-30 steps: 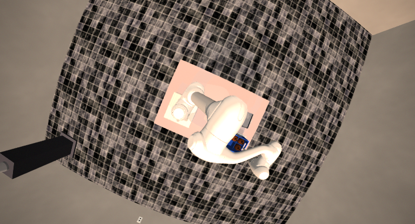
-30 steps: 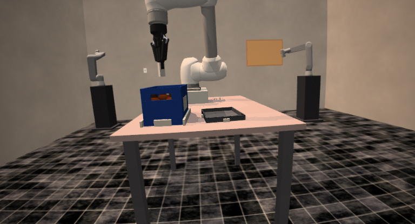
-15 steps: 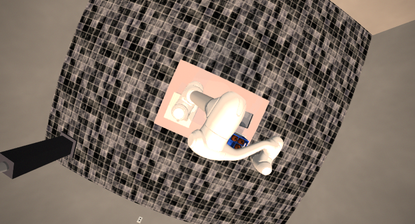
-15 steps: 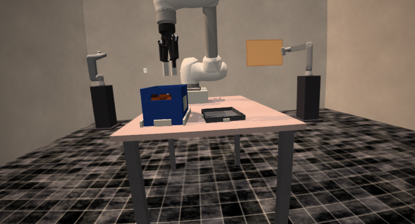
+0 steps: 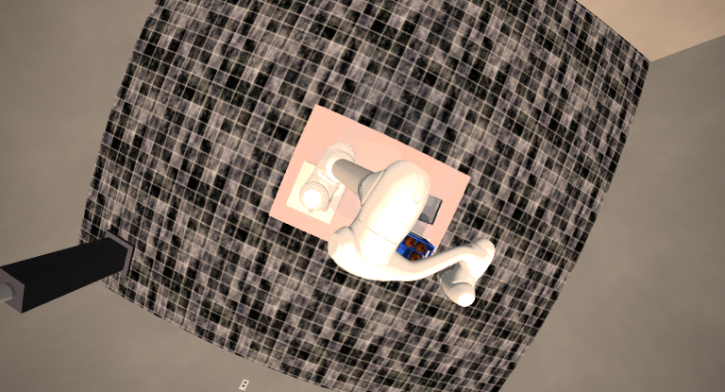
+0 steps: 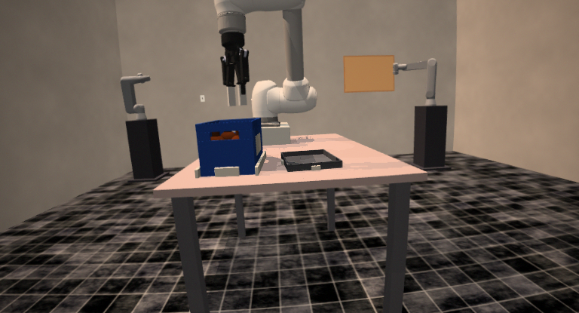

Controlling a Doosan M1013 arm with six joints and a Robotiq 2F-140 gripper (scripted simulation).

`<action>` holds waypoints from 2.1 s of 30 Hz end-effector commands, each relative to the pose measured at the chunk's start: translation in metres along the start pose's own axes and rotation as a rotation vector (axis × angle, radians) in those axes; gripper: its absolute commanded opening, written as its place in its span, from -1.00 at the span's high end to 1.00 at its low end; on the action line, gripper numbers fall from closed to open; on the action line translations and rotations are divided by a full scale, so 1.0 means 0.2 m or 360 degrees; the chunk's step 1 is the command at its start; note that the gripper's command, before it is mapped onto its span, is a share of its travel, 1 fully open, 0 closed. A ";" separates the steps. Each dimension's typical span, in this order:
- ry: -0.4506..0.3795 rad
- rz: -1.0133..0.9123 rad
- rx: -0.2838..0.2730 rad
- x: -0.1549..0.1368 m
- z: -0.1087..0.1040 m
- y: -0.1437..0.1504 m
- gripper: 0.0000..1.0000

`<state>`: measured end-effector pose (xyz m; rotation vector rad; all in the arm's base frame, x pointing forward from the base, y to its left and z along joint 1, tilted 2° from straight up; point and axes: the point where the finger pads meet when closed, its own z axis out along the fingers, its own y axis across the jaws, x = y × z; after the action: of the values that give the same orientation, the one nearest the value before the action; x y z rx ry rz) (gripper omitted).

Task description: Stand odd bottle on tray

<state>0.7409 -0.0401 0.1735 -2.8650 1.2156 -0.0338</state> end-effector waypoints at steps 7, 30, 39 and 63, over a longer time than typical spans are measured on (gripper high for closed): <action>0.0000 0.0000 0.0000 0.00 0.00 0.00 0.24; 0.0000 0.0000 0.0000 0.00 0.04 0.00 0.24; 0.0000 0.0000 0.0000 0.00 0.08 0.00 0.24; 0.0000 0.0000 0.0000 0.00 0.21 0.00 0.24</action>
<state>0.7422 -0.0393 0.1333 -2.8650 1.2156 -0.0337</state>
